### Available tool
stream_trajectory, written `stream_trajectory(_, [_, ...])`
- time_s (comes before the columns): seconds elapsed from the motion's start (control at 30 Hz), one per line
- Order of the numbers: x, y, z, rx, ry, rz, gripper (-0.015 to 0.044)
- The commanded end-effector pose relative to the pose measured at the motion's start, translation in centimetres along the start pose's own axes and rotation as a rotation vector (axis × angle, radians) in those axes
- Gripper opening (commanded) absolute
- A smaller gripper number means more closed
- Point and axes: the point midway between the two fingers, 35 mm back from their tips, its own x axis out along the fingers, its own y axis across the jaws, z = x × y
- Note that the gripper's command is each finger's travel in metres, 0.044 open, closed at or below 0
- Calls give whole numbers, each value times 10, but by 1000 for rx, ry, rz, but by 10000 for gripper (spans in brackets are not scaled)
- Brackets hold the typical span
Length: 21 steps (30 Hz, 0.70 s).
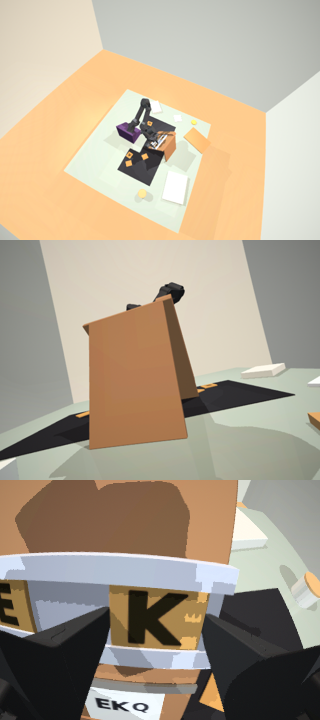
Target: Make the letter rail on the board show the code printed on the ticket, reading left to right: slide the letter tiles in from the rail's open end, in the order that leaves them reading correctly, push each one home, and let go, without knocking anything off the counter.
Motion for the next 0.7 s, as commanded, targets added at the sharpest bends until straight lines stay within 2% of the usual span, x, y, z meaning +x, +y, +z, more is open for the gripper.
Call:
stream_trajectory(0.0, [0,2,1,3,-3,-3,0])
stream_trajectory(0.67, [0,11,1,4,-3,-2,0])
